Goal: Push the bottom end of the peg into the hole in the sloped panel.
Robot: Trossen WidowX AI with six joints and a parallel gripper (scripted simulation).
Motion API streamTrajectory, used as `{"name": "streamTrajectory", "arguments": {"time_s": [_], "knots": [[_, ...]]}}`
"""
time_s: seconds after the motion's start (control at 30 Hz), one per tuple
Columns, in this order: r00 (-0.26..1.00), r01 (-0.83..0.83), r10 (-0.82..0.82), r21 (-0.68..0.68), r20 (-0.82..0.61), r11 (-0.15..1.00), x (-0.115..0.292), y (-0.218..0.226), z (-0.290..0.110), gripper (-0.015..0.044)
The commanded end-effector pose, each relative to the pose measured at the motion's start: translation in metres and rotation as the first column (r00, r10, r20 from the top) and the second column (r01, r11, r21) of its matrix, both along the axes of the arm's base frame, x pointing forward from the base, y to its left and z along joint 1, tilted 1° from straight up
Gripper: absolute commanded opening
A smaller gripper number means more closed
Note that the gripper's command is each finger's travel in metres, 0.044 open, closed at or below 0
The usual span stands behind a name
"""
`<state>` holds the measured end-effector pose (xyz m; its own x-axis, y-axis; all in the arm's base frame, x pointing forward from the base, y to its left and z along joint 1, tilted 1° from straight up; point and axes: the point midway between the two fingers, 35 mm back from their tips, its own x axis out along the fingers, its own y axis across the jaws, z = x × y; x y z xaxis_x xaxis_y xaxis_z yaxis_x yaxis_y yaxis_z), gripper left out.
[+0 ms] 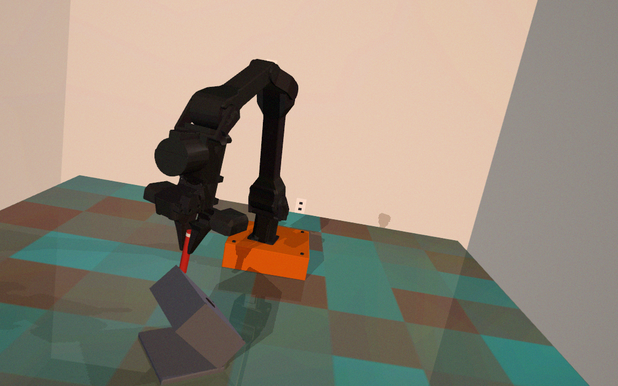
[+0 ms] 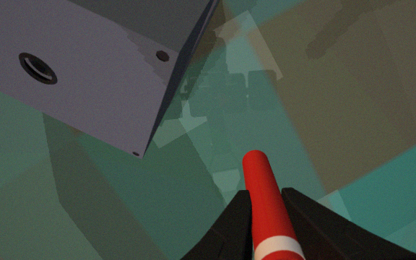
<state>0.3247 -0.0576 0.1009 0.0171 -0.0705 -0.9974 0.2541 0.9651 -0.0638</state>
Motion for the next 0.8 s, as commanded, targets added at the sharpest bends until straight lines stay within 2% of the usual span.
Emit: {"name": "streamTrajectory", "arguments": {"time_s": [0.0, 0.77], "knots": [[0.999, -0.040, 0.040, -0.026, 0.002, 0.999, 0.001, 0.003, 0.001, 0.0000], [0.973, -0.230, 0.231, -0.132, -0.011, 0.964, 0.005, 0.026, 0.003, 0.0000]]}}
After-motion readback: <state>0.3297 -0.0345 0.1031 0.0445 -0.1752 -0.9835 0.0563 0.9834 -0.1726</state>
